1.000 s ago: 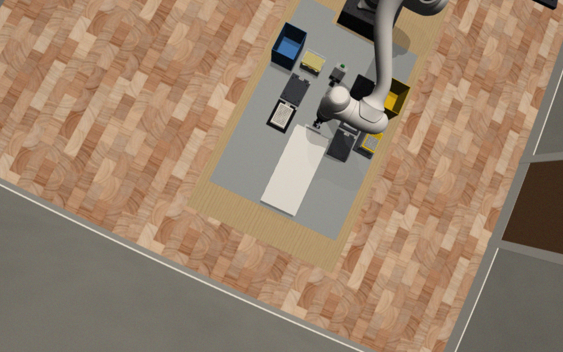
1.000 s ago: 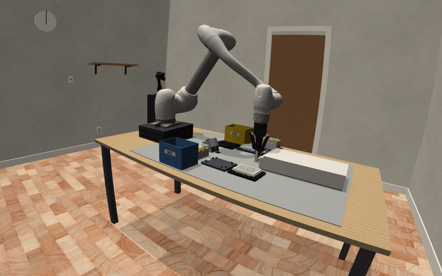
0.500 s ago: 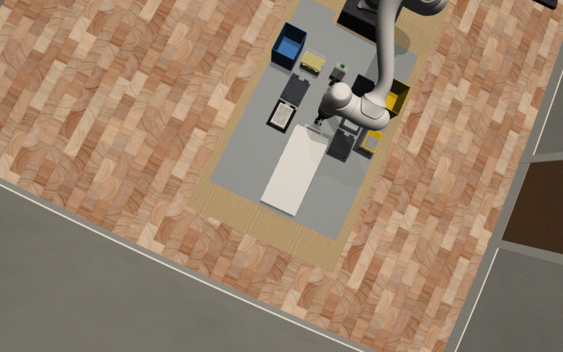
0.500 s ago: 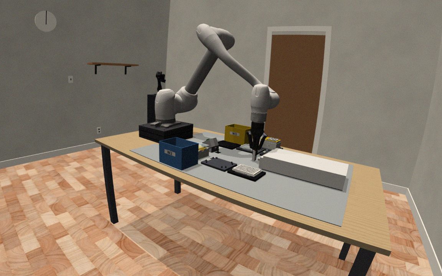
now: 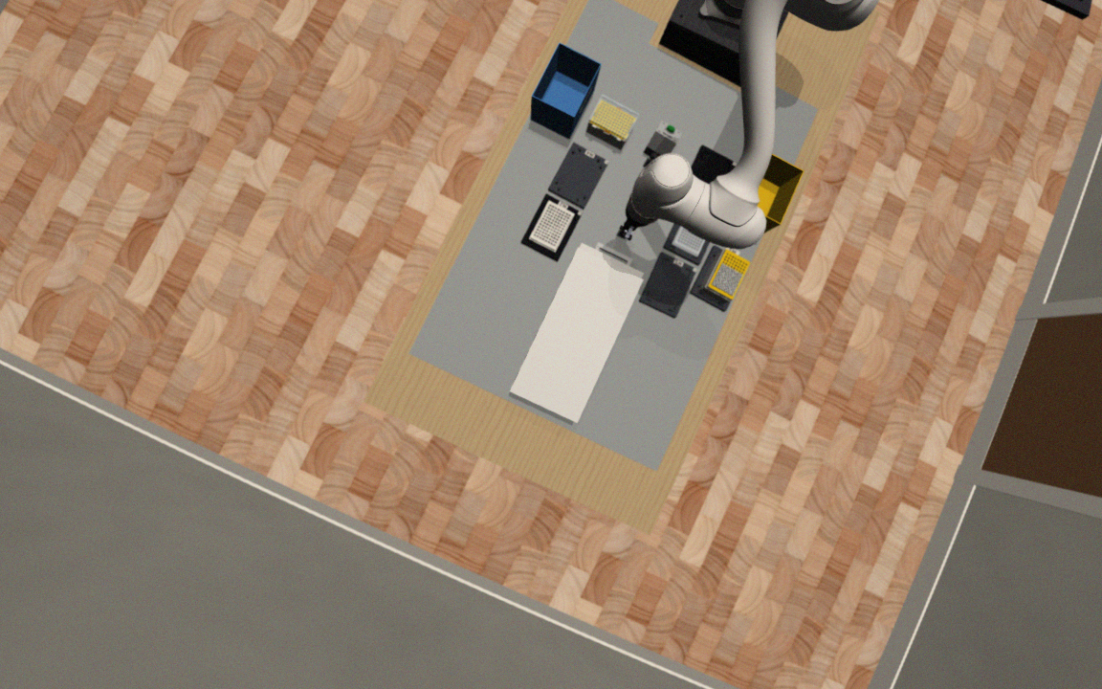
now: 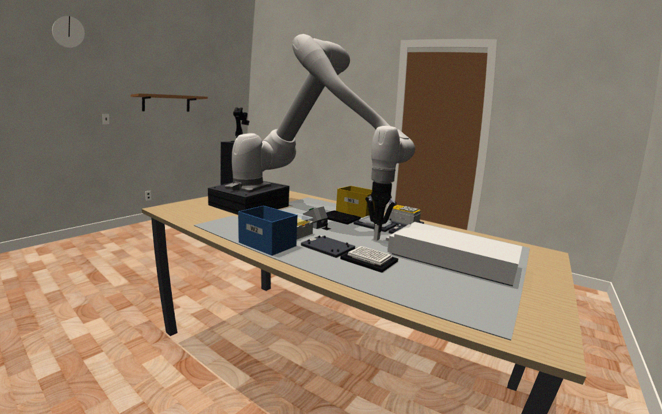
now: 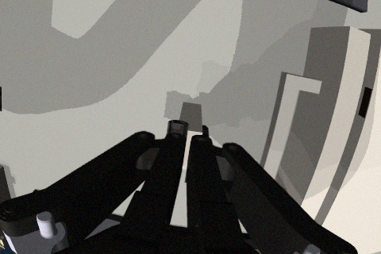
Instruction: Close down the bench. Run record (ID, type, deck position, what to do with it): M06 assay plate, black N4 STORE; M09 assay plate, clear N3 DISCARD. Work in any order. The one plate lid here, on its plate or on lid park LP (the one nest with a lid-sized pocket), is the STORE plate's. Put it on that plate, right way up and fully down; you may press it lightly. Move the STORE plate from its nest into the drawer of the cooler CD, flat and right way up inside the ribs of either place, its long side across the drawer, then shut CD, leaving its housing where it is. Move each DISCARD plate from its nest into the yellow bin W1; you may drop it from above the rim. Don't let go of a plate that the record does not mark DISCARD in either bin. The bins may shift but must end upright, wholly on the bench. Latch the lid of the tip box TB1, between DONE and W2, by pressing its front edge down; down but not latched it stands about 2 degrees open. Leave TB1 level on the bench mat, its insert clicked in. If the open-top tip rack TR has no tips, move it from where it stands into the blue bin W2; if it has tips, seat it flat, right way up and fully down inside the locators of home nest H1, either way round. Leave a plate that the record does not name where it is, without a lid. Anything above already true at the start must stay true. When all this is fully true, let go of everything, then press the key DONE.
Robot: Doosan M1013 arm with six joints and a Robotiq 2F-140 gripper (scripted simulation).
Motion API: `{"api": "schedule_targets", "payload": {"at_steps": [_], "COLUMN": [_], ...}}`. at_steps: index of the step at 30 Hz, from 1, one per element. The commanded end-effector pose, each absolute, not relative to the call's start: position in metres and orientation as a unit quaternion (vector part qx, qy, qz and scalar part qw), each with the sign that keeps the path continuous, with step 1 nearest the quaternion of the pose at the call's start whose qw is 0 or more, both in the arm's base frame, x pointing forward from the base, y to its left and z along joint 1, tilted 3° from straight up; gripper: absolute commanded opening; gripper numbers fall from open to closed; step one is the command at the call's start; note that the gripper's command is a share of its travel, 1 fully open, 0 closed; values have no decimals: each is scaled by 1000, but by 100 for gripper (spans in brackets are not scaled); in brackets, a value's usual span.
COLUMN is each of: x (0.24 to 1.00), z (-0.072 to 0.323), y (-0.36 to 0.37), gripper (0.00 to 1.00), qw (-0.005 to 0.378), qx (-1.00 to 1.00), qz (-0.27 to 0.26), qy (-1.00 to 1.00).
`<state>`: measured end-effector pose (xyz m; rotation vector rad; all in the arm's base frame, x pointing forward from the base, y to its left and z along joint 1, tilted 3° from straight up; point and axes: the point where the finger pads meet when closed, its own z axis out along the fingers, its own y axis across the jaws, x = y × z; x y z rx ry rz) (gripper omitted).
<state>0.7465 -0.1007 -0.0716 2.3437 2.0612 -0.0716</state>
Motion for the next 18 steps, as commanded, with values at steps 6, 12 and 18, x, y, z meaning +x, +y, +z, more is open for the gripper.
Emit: {"api": "schedule_targets", "payload": {"at_steps": [6,12,18], "x": [741,741,741], "z": [-71,-71,-67], "y": [-100,-100,-100], "gripper": [0,0,0], "qw": [10,10,10], "qx": [751,751,751], "qz": [-23,-23,-23], "qy": [660,660,660]}}
